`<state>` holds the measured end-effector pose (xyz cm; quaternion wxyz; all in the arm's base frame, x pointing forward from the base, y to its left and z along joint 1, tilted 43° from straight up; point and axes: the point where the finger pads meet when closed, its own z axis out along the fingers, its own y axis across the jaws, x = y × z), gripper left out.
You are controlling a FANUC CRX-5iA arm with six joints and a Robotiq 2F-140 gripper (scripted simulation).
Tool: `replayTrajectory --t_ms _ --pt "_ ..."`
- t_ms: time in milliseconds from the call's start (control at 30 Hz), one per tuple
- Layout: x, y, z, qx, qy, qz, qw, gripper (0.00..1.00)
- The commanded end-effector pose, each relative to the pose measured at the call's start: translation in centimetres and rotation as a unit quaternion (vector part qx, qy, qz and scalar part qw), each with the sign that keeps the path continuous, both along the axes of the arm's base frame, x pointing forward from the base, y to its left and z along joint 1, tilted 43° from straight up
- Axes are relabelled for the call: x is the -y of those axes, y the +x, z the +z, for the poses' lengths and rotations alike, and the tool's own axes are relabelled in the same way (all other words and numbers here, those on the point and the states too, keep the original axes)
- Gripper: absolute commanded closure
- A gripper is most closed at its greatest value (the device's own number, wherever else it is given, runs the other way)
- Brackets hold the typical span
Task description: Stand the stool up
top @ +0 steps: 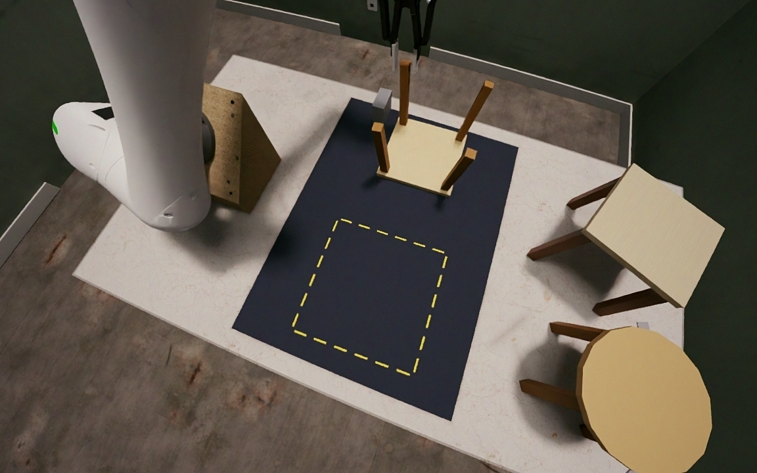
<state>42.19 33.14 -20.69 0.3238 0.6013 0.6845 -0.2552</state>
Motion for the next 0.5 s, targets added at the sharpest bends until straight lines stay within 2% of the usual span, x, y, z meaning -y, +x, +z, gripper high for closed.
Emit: replayTrajectory --t_ms 0,467 --pt "0.6 0.2 -0.6 0.001 0.001 0.001 1.000 0.62" --pt "2.9 0.6 -2.7 0.001 0.001 0.001 1.000 0.62"
